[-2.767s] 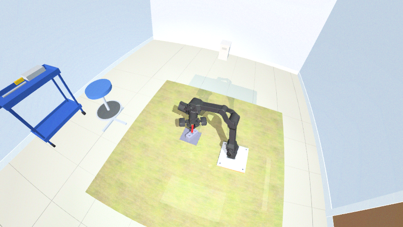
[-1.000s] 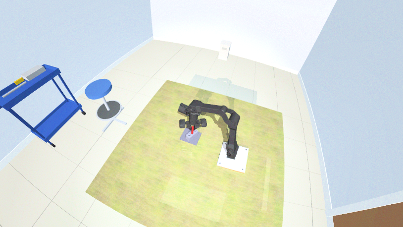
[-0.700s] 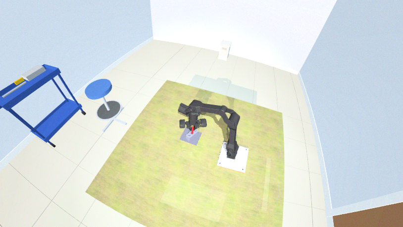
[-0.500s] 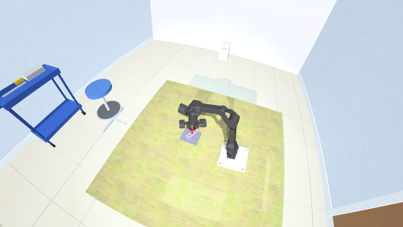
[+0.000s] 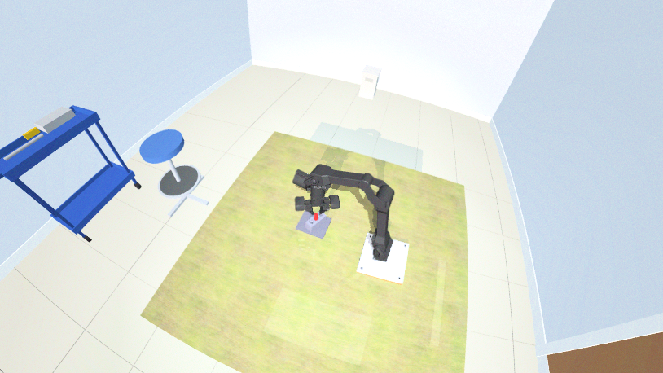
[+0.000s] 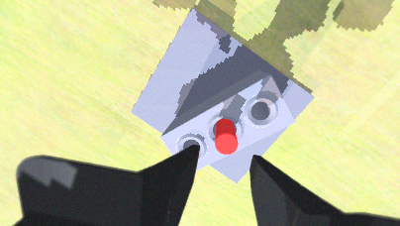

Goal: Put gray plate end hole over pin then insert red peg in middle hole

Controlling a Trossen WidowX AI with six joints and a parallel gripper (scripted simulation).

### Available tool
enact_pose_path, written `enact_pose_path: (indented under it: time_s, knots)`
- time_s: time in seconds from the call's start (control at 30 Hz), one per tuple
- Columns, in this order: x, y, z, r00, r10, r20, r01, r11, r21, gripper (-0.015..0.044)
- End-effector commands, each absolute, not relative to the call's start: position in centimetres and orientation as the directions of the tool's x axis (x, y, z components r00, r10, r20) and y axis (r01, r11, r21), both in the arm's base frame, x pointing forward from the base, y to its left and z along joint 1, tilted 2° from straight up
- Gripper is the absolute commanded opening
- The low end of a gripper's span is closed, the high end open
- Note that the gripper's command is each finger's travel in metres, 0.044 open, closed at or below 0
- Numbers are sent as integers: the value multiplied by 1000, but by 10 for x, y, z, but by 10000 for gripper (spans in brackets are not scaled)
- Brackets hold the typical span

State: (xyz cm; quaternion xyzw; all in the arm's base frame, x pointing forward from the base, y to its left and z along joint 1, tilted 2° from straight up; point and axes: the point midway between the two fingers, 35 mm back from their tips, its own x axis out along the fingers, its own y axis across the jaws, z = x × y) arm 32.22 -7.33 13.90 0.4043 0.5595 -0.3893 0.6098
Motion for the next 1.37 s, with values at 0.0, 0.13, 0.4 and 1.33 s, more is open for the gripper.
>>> enact_pose_path:
  time_s: [0.0,0.13,0.4,1.33]
  knots:
    - [322,-73,139,70,-23,-997,927,370,57,150]
    - [322,-73,139,70,-23,-997,927,370,57,150]
    - [321,-73,143,69,-19,-997,927,370,57,150]
    - [312,-75,161,68,-19,-997,927,370,57,150]
